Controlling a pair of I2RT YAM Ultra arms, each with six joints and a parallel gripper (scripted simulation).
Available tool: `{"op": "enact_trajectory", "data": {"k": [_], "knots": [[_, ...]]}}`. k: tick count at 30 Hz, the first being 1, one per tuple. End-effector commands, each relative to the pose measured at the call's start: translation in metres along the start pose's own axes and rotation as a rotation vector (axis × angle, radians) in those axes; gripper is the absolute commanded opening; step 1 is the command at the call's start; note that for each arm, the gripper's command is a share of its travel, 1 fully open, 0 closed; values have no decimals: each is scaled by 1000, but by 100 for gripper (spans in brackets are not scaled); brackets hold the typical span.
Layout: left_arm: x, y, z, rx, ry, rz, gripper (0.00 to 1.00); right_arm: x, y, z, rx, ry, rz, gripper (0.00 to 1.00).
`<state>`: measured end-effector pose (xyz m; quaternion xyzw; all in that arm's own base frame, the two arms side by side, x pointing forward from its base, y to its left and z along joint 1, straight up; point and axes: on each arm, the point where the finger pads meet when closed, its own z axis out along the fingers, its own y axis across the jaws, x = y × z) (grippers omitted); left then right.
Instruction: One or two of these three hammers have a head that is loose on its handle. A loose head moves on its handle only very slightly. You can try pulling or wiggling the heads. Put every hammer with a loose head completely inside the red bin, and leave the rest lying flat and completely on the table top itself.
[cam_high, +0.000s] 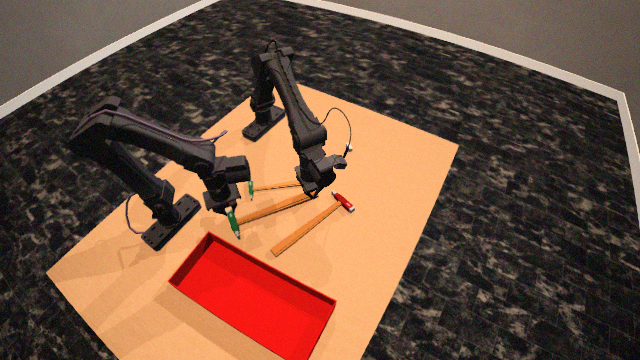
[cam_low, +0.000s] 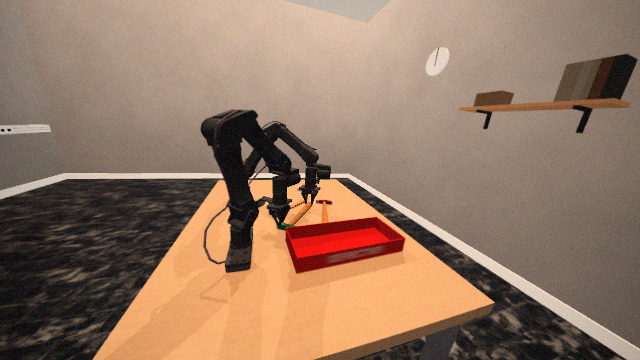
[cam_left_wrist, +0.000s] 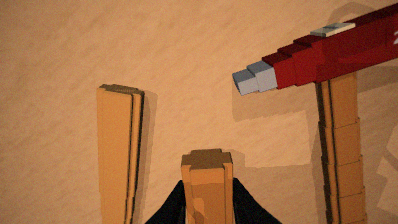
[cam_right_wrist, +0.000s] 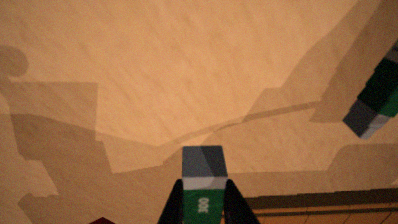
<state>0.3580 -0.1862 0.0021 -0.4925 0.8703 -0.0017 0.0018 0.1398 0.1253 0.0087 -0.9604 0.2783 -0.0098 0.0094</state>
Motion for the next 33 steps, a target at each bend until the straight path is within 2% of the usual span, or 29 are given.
{"op": "enact_trajectory", "data": {"k": [1, 3, 13, 19, 28, 31, 33], "knots": [[-27, -7, -2, 21, -88, -28, 25, -3, 40, 3, -58, -12, 2, 16], [-28, -7, -2, 21, -90, -28, 25, -1, 40, 3, -22, -4, 2, 16], [-23, -3, -3, 12, -80, -22, 25, -1, 40, 3, -22, -4, 2, 16], [0, -1, -3, 3, -2, 10, 25, 1, 19, 0, 35, 5, -3, 16], [2, -1, -3, 2, 1, 13, 25, 4, 5, -1, 80, 12, -8, 16], [2, -1, -3, 2, 1, 13, 25, 4, 7, -4, 80, 12, -6, 44], [2, -1, -3, 2, 1, 13, 25, 5, 7, -7, 95, 15, -8, 45]]}}
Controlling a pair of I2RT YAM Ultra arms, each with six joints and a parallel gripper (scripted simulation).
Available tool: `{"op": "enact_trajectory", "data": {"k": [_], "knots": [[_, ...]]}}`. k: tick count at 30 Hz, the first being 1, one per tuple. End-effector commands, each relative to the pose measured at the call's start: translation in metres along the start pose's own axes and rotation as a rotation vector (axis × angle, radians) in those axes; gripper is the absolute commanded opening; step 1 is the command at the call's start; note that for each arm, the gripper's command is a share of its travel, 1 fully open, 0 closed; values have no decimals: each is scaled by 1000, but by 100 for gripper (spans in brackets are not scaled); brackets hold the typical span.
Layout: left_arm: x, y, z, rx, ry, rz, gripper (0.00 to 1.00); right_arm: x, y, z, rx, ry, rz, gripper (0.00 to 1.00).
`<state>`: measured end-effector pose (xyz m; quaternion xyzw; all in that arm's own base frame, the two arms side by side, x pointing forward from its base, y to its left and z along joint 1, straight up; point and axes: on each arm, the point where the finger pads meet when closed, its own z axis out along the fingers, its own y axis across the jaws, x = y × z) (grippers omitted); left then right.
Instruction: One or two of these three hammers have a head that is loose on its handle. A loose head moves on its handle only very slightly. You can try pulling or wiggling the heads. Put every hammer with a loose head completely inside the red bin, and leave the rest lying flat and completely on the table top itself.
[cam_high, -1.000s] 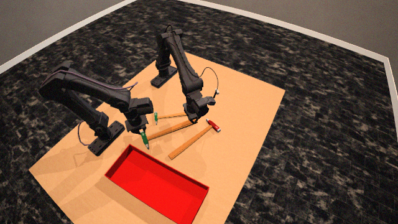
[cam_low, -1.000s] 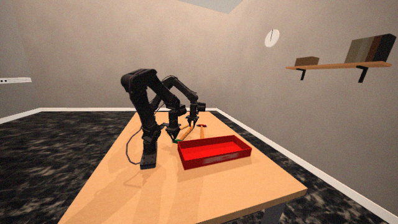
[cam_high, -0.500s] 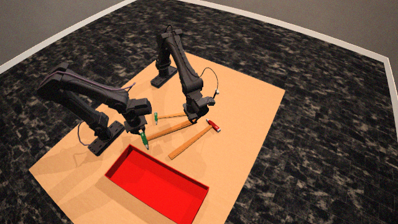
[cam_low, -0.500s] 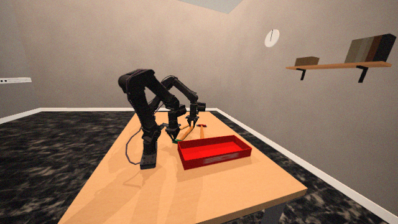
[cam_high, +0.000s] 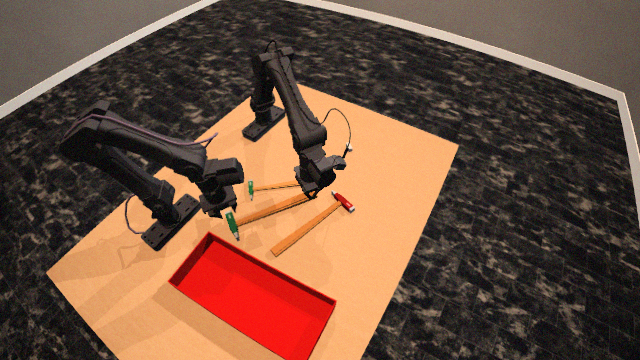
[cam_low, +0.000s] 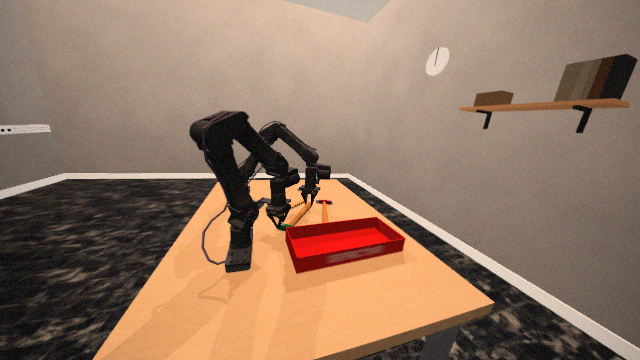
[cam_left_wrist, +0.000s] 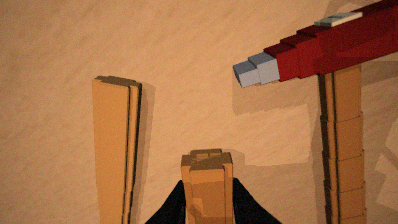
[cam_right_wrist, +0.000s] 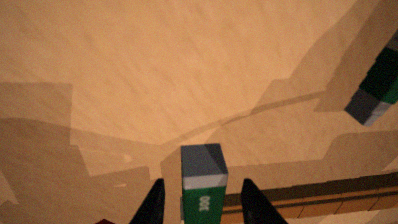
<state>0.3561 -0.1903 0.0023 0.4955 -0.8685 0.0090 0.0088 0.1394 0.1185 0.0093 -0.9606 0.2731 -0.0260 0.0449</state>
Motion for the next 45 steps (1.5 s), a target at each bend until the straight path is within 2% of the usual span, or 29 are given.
{"op": "enact_trajectory", "data": {"k": [1, 4, 13, 18, 22, 25, 32, 35, 42, 44, 45], "knots": [[-4, -2, -3, 7, -25, 10, 25, 2, 2, -8, 21, 4, 2, 45], [-4, -2, -3, 7, -25, 10, 25, 6, -3, -16, 54, 12, 6, 45], [-4, -2, -3, 7, -25, 10, 25, 5, -3, -31, 55, 12, 6, 45], [-4, -2, -3, 7, -25, 10, 25, 5, -2, -52, 56, 10, 7, 100], [-4, -2, -3, 7, -25, 10, 25, 5, -2, -75, 52, 18, 9, 100], [-4, -2, -3, 7, -25, 10, 25, 1, -1, -65, 12, 3, 6, 100], [-4, -2, -3, 7, -25, 10, 25, -3, -2, -61, 4, -13, 9, 100], [-4, -2, -3, 7, -25, 10, 25, -3, -5, -63, 41, -41, 103, 100], [-4, -2, -3, 7, -25, 10, 25, 5, 1, -57, 115, -146, 499, 100], [-4, -2, -3, 7, -25, 10, 25, 5, 1, -57, 115, -146, 499, 100], [-4, -2, -3, 7, -25, 10, 25, 6, 1, -56, 129, -168, 566, 100]]}}
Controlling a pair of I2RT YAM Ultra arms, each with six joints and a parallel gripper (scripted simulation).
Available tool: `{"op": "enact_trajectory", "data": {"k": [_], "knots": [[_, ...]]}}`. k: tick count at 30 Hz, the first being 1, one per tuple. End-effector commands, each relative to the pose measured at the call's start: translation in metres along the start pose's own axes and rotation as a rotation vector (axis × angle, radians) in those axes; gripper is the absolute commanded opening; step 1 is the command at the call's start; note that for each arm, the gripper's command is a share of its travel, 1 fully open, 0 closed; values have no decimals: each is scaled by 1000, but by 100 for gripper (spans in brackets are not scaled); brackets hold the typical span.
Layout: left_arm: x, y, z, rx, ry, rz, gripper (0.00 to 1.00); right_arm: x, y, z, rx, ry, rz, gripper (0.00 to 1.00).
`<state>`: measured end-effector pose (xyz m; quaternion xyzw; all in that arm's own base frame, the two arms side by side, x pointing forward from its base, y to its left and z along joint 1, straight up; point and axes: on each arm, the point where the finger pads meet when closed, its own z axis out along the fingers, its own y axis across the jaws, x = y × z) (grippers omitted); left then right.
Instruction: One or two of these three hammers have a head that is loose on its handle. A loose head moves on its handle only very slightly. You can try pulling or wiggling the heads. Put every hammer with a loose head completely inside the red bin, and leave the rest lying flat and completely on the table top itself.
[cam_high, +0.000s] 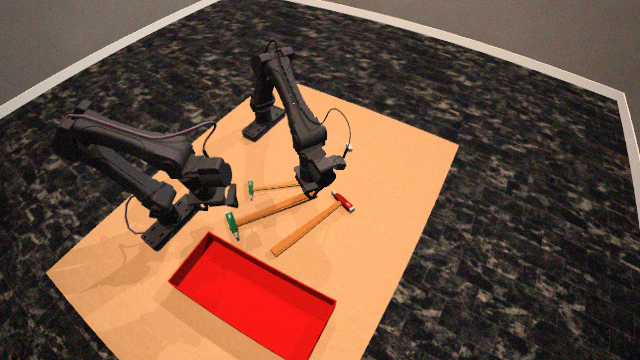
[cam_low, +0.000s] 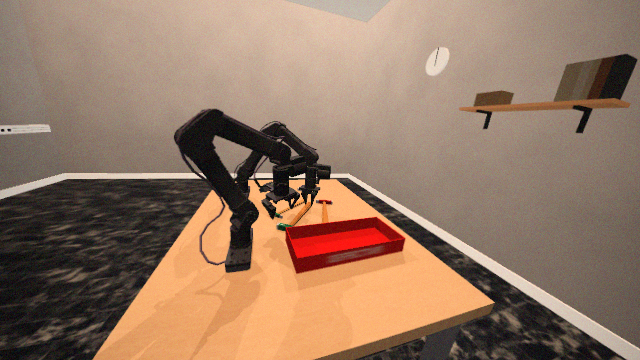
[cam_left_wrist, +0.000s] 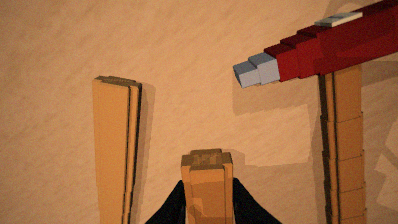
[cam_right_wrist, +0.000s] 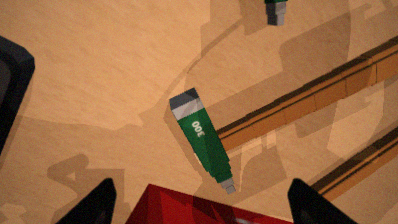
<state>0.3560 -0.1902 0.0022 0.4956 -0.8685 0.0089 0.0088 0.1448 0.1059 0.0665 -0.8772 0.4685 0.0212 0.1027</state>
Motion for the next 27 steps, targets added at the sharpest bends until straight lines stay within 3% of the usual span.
{"op": "enact_trajectory", "data": {"k": [1, 14, 27], "knots": [[-4, -2, -3, 7, -25, 10, 25, -4, 2, 2, 50, -86, 206, 100], [-4, -2, -3, 7, -25, 10, 25, 21, 3, 2, 178, -262, 841, 100], [-4, -2, -3, 7, -25, 10, 25, 39, 6, 2, 256, -339, 1137, 100]]}}
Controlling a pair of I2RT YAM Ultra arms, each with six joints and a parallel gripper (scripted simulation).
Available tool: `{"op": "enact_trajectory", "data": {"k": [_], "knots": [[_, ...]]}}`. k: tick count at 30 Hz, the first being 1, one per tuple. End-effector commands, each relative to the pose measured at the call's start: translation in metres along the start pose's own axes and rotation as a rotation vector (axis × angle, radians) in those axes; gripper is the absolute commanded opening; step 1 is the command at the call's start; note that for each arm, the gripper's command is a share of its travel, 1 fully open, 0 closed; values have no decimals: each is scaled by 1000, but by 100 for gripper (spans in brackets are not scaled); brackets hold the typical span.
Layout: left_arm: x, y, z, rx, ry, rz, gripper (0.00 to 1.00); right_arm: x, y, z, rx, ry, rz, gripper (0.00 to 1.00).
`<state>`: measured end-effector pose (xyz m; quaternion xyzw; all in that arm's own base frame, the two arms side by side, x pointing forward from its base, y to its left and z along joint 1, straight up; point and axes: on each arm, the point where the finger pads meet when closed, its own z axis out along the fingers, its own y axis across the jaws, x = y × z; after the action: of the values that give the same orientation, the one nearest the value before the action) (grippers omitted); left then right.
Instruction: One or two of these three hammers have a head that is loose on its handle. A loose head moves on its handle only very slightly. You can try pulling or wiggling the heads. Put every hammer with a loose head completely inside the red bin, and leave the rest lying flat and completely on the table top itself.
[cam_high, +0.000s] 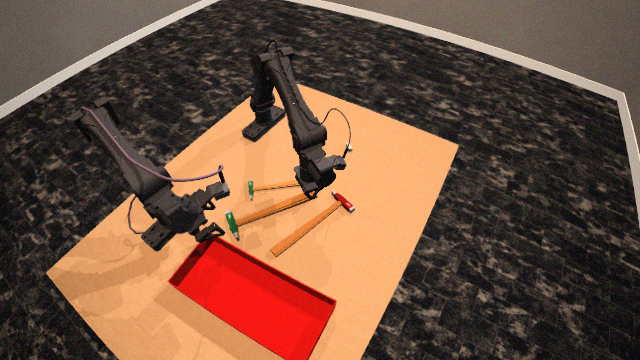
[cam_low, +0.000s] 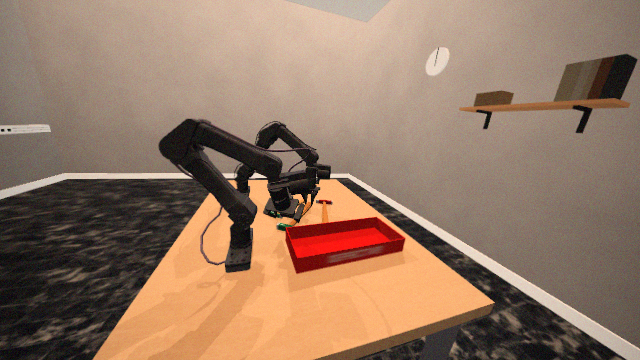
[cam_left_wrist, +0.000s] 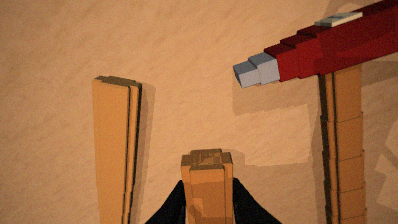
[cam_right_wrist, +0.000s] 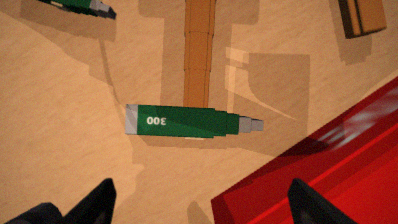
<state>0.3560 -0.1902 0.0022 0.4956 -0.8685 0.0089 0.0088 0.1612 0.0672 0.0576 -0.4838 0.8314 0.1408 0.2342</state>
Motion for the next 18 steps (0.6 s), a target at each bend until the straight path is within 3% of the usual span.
{"op": "enact_trajectory", "data": {"k": [1, 12, 15, 18], "knots": [[-4, -2, -3, 7, -25, 10, 25, -1, 2, 1, 13, -39, 55, 100], [-4, -2, -3, 7, -25, 10, 25, 1, 3, 1, 8, -34, 57, 100], [-3, -1, -3, 7, -25, 13, 56, -2, 2, 0, 6, -35, 51, 100], [-6, -1, -11, 29, -35, 9, 58, -2, 2, 0, 6, -35, 51, 100]]}}
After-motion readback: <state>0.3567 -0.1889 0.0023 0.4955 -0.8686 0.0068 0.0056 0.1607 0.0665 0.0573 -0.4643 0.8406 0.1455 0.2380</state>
